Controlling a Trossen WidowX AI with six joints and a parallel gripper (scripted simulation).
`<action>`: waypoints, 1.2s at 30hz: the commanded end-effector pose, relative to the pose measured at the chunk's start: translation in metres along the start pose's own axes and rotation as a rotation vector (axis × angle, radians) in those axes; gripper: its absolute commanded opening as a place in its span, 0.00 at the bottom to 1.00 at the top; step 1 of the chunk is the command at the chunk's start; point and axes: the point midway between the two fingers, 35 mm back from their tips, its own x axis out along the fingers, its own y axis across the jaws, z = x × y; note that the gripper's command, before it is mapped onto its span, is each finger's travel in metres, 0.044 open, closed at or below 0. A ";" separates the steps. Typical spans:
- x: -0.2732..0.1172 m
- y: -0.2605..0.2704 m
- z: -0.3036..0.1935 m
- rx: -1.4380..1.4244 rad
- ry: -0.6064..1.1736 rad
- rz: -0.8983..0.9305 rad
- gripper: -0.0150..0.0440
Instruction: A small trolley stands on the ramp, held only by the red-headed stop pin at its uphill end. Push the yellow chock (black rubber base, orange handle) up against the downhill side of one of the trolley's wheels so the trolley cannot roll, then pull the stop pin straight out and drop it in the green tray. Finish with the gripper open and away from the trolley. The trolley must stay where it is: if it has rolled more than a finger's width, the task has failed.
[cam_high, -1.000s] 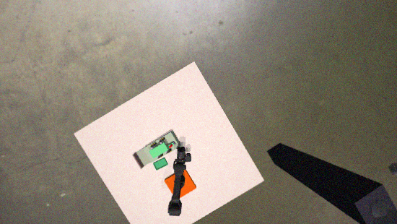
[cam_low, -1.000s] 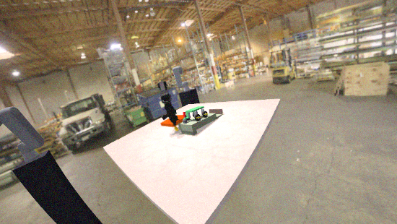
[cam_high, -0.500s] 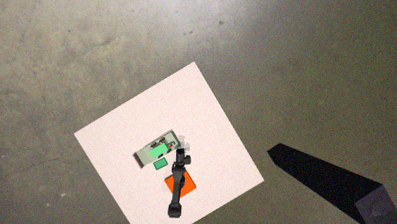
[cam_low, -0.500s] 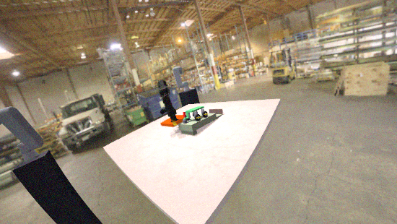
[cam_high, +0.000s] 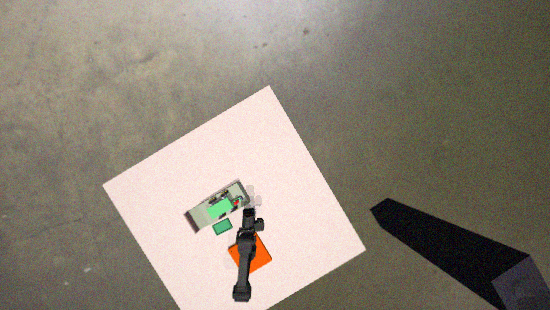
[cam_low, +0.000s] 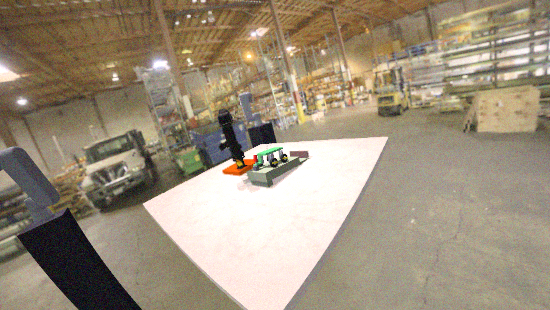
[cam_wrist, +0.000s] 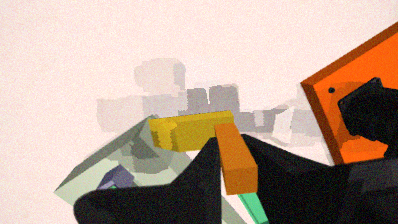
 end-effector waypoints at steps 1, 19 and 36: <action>-0.014 0.001 0.001 0.003 -0.004 0.003 0.25; -0.027 0.002 0.002 -0.211 -0.004 0.002 0.25; -0.027 0.002 0.002 -0.800 -0.003 0.000 0.25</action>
